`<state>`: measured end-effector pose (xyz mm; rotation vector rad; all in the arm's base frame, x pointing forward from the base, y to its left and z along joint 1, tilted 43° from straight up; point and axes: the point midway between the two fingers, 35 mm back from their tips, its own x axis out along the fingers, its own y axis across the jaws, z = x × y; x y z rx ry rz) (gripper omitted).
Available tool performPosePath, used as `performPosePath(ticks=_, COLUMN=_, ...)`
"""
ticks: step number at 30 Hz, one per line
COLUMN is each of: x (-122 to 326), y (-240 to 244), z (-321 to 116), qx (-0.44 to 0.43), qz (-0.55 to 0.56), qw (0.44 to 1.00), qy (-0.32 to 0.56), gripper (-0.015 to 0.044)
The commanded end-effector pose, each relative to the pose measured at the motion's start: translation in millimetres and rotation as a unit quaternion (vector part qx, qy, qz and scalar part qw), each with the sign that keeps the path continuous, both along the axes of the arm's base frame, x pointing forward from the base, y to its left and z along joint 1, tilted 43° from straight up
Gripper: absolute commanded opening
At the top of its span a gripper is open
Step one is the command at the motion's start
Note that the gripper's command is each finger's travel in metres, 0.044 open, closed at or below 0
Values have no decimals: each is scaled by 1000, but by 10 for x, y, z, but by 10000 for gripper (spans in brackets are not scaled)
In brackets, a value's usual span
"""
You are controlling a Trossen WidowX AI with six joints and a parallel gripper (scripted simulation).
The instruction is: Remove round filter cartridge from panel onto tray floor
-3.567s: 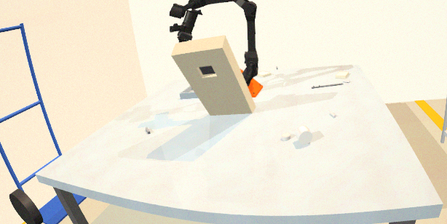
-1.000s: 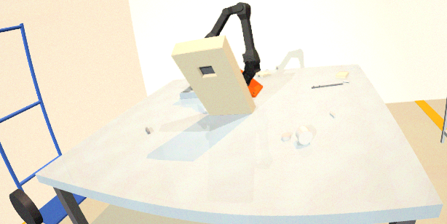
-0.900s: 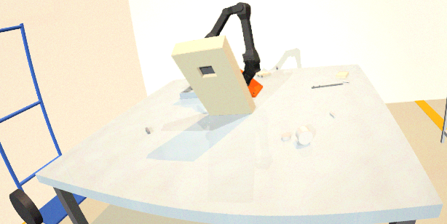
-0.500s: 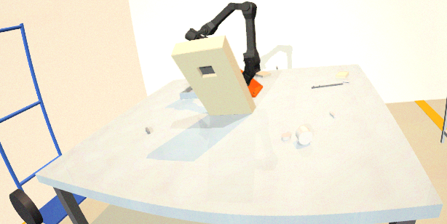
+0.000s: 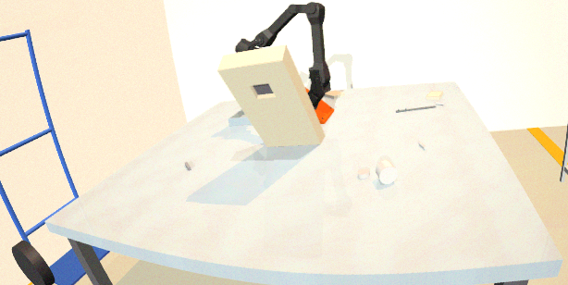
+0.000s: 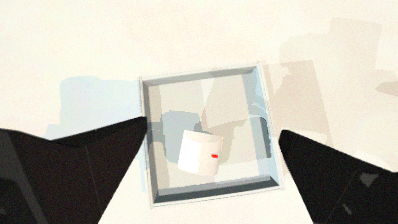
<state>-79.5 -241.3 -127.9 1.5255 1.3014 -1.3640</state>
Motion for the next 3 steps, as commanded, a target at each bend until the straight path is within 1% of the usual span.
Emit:
performPosePath(ticks=1, x=-1, y=0, z=0, qx=0, qz=0, qw=1000, qy=0, gripper=440)
performPosePath(ticks=3, x=-1, y=0, z=0, qx=0, qz=0, qw=1000, qy=0, gripper=440)
